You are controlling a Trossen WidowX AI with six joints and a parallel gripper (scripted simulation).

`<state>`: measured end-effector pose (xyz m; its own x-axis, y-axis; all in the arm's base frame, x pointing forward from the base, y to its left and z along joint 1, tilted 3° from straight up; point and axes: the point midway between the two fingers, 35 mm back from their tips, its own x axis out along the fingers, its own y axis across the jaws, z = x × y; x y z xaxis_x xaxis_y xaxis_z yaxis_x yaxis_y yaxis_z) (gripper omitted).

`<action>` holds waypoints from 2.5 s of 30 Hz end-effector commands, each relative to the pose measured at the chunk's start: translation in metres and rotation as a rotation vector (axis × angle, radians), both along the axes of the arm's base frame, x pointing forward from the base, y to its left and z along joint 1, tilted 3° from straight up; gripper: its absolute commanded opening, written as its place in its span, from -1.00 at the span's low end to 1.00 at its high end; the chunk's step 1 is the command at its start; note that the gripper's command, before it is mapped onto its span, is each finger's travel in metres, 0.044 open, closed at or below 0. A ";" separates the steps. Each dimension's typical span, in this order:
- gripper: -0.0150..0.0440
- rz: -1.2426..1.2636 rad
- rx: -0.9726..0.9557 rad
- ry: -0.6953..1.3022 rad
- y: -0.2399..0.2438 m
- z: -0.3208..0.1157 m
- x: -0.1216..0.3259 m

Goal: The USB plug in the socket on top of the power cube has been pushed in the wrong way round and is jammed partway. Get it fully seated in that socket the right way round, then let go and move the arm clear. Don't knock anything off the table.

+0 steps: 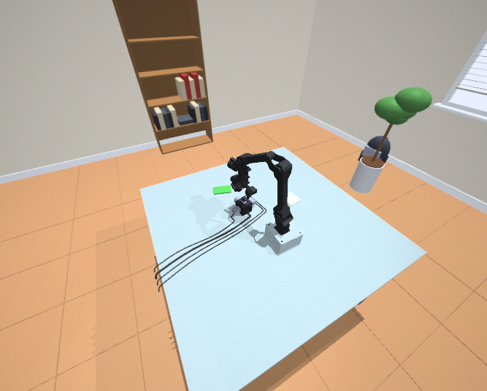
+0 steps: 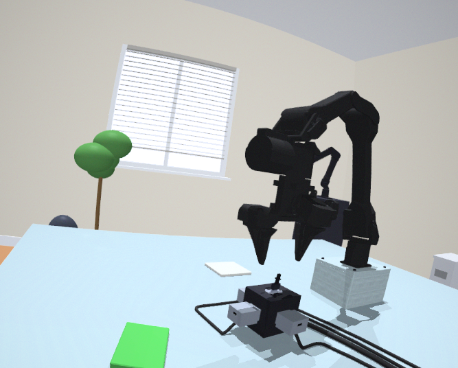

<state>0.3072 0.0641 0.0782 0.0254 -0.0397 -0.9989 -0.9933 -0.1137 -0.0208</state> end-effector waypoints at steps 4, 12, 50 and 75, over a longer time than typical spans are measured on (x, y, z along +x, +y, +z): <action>1.00 -0.005 0.004 0.014 0.001 -0.002 -0.001; 1.00 -0.005 0.004 0.014 0.001 -0.010 0.000; -0.33 -0.003 0.001 0.012 0.000 -0.027 0.000; -0.49 -0.003 0.000 0.013 0.000 -0.025 0.000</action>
<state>0.3070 0.0643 0.0513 0.0114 -0.0394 -0.9992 -0.9938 -0.1111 -0.0070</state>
